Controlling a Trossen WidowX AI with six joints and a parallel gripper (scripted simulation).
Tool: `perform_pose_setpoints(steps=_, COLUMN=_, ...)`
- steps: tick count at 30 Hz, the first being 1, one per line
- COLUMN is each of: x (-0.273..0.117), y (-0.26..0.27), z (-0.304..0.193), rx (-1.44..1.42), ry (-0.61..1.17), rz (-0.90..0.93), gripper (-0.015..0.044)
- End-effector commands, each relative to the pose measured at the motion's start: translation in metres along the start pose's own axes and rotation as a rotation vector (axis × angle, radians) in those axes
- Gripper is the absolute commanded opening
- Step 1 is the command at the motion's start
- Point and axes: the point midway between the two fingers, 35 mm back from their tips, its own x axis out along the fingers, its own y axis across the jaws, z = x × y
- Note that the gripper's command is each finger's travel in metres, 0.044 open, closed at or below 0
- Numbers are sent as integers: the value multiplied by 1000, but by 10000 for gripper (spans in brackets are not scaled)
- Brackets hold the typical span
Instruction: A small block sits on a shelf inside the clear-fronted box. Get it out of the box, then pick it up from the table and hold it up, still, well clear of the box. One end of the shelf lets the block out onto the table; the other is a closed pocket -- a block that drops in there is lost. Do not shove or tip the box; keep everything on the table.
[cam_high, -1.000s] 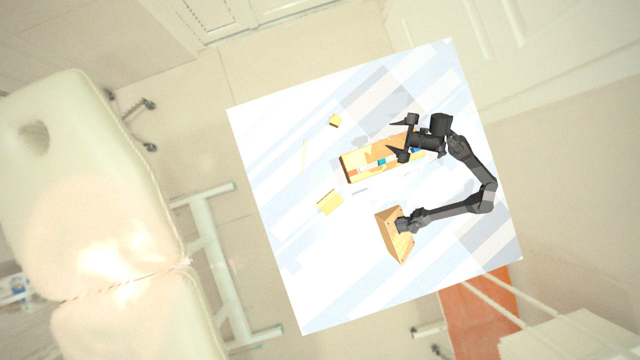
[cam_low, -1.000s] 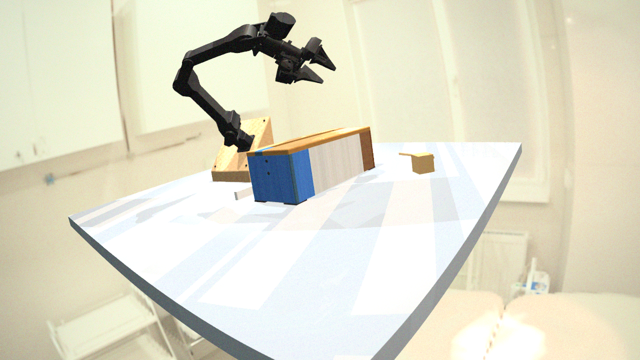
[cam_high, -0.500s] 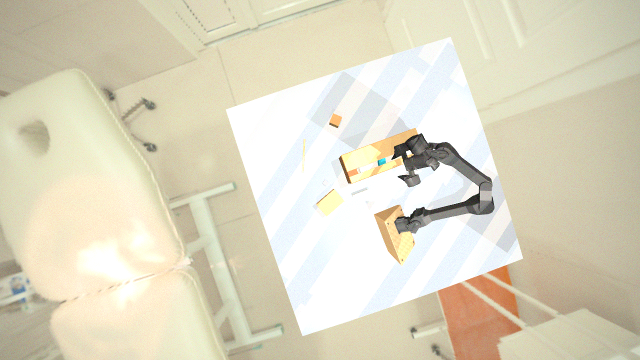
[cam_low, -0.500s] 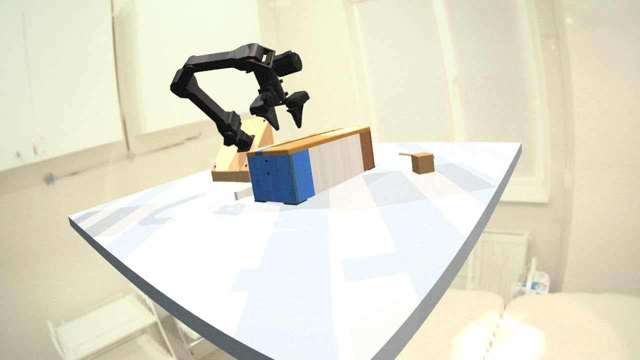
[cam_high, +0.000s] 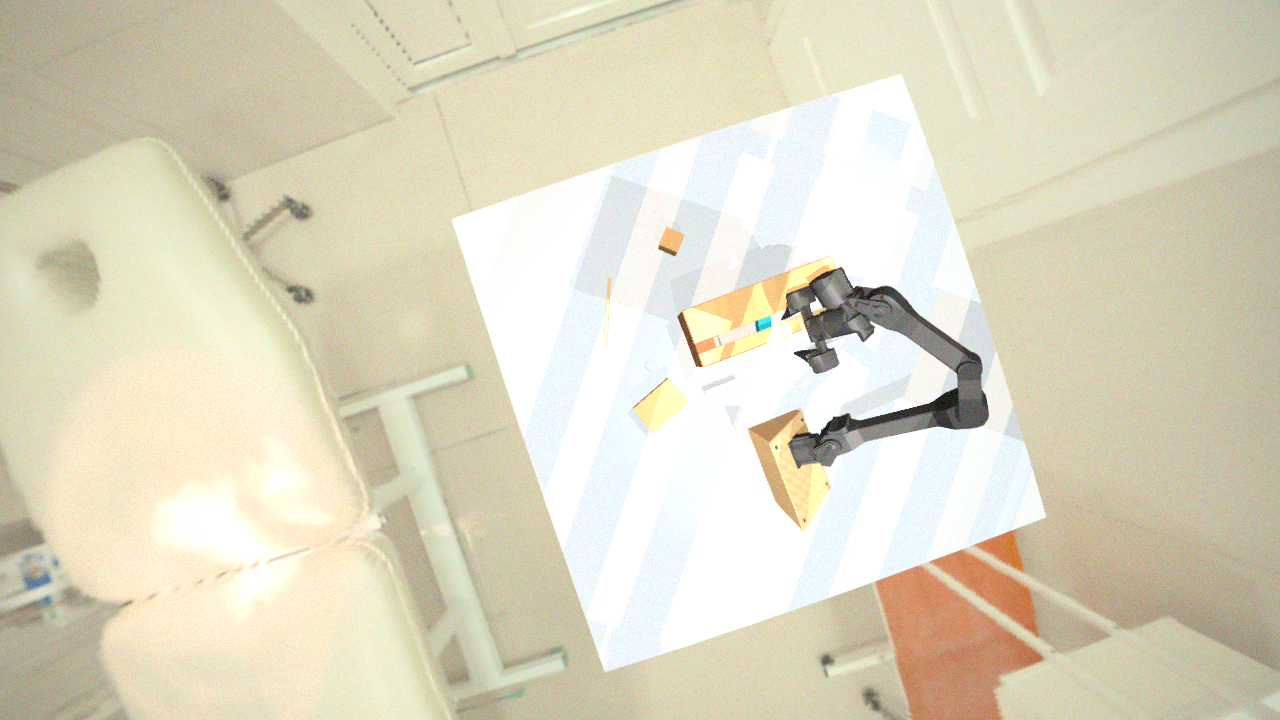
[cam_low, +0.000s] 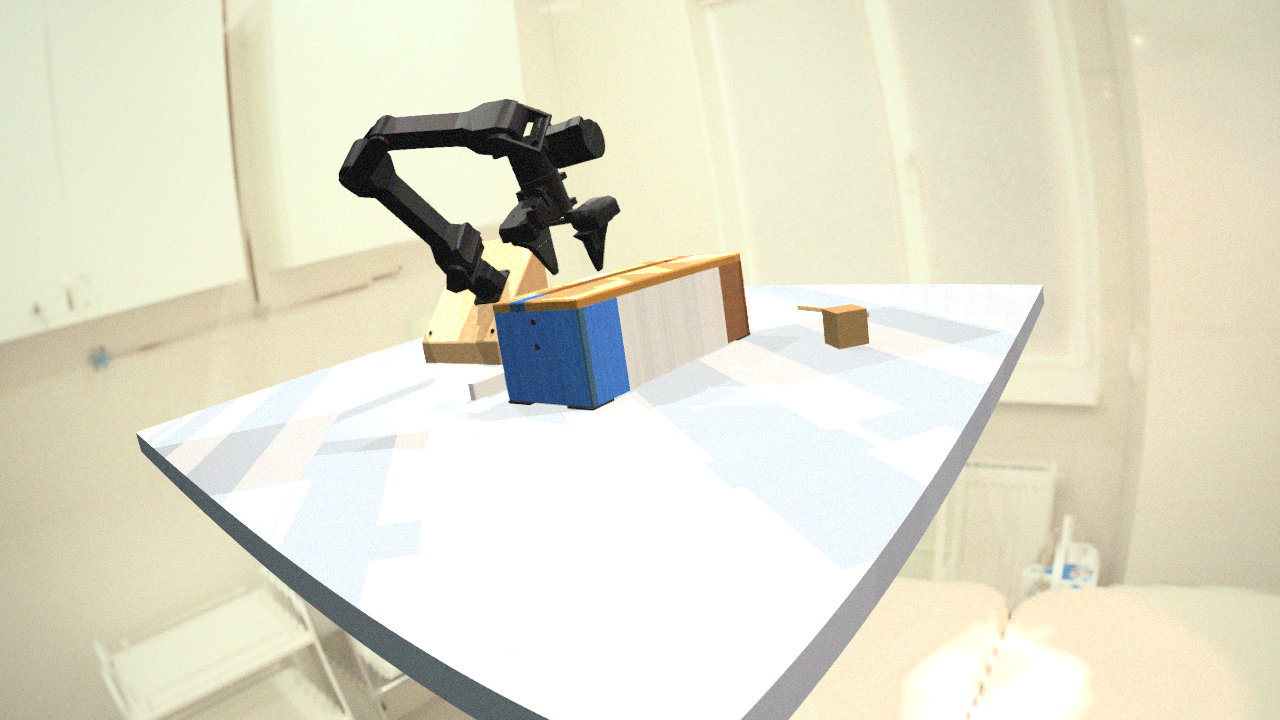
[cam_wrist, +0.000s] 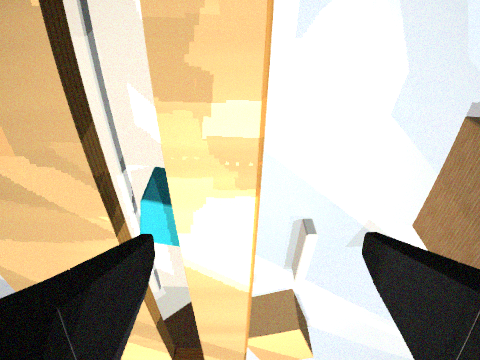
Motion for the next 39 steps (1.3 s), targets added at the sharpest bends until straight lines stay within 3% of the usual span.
perform_pose_setpoints(steps=1, x=6, y=0, z=4, rx=-2, ry=-5, rz=0, gripper=400)
perform_pose_setpoints(steps=39, x=51, y=-2, z=15, rx=0, ry=-4, rz=2, gripper=400)
